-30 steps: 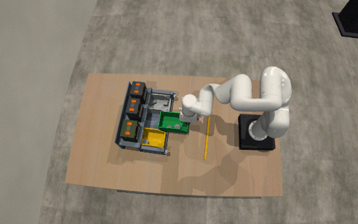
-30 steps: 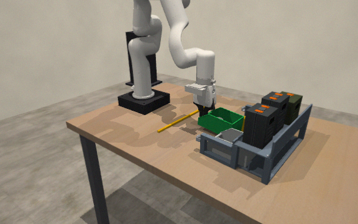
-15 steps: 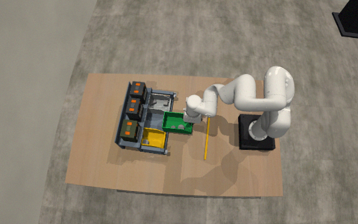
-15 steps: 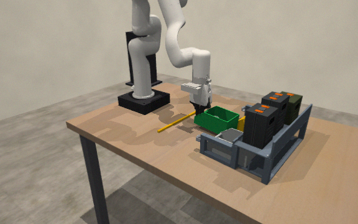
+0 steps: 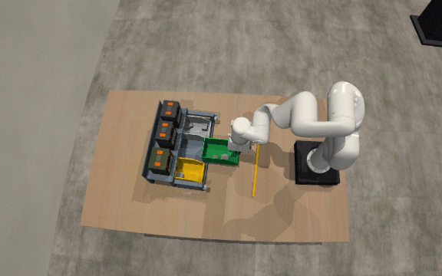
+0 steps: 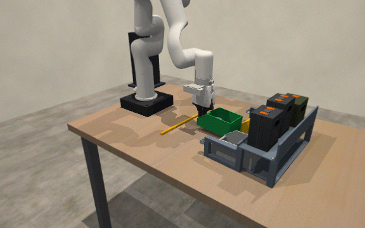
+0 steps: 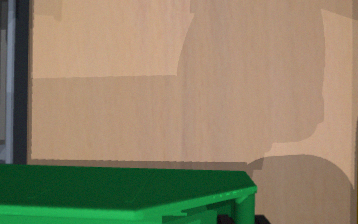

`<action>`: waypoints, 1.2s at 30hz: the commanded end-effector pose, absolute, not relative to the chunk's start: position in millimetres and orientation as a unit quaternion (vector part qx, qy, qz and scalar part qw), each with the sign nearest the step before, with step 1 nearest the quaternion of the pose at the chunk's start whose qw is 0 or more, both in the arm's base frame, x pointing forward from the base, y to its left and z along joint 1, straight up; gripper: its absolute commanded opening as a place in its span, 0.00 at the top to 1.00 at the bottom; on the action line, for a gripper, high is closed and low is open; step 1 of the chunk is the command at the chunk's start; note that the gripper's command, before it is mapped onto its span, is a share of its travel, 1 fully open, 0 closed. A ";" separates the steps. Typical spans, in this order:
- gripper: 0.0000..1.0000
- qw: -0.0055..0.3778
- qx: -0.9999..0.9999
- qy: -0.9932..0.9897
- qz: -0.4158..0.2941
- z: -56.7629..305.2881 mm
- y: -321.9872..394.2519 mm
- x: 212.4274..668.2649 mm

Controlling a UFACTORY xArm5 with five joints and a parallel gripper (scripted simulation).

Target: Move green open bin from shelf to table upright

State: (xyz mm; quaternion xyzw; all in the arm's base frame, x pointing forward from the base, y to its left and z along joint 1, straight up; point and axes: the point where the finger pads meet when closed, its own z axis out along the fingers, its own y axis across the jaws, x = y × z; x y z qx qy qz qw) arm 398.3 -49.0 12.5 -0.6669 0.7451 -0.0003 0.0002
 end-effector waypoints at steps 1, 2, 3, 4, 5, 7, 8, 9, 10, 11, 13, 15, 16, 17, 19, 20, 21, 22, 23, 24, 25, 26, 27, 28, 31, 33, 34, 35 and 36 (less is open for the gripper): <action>1.00 -0.001 -0.667 0.745 -0.004 13.8 -48.9 397.8; 1.00 -0.001 -0.667 0.745 -0.004 13.8 -48.9 397.3; 1.00 -0.001 -0.667 0.745 -0.004 13.8 -48.8 396.8; 1.00 -0.001 -0.667 0.745 -0.004 13.8 -48.7 396.3; 1.00 -0.001 -0.667 0.745 -0.004 13.8 -48.7 395.7; 1.00 -0.001 -0.667 0.745 -0.004 13.8 -48.6 395.1; 1.00 -0.001 -0.667 0.745 -0.004 13.8 -48.6 395.1; 1.00 -0.001 -0.667 0.745 -0.004 13.8 -48.6 395.1; 1.00 -0.001 -0.667 0.745 -0.004 13.8 -48.6 395.1; 1.00 -0.001 -0.667 0.745 -0.004 13.8 -48.6 395.1; 1.00 -0.001 -0.667 0.745 -0.004 13.8 -48.6 395.1; 1.00 -0.001 -0.667 0.745 -0.004 13.8 -48.6 395.1; 1.00 -0.001 -0.667 0.745 -0.004 13.8 -48.6 395.1; 1.00 -0.001 -0.667 0.745 -0.004 13.8 -48.6 395.1; 1.00 -0.001 -0.667 0.745 -0.004 12.4 -48.6 395.2; 1.00 -0.001 -0.667 0.745 -0.004 11.9 -48.6 395.2; 1.00 -0.001 -0.667 0.745 -0.004 11.5 -48.6 395.2; 1.00 -0.001 -0.667 0.745 -0.004 11.0 -48.6 395.2; 1.00 -0.001 -0.667 0.745 -0.004 10.5 -48.7 395.2; 1.00 -0.001 -0.667 0.745 -0.004 10.1 -48.7 395.2; 1.00 -0.001 -0.667 0.745 -0.004 9.6 -48.7 395.2; 1.00 -0.001 -0.667 0.745 -0.004 9.1 -48.7 395.2; 1.00 -0.001 -0.667 0.745 -0.004 8.6 -48.7 395.2; 1.00 -0.001 -0.667 0.745 -0.004 8.2 -48.7 395.2; 1.00 -0.001 -0.667 0.745 -0.004 6.8 -48.7 395.2; 1.00 -0.001 -0.667 0.745 -0.004 5.8 -48.7 395.2; 1.00 -0.001 -0.667 0.745 -0.004 5.8 -48.7 395.2; 1.00 0.000 -0.667 0.745 -0.004 5.0 -48.7 395.3; 1.00 0.000 -0.667 0.745 -0.004 4.7 -48.7 395.3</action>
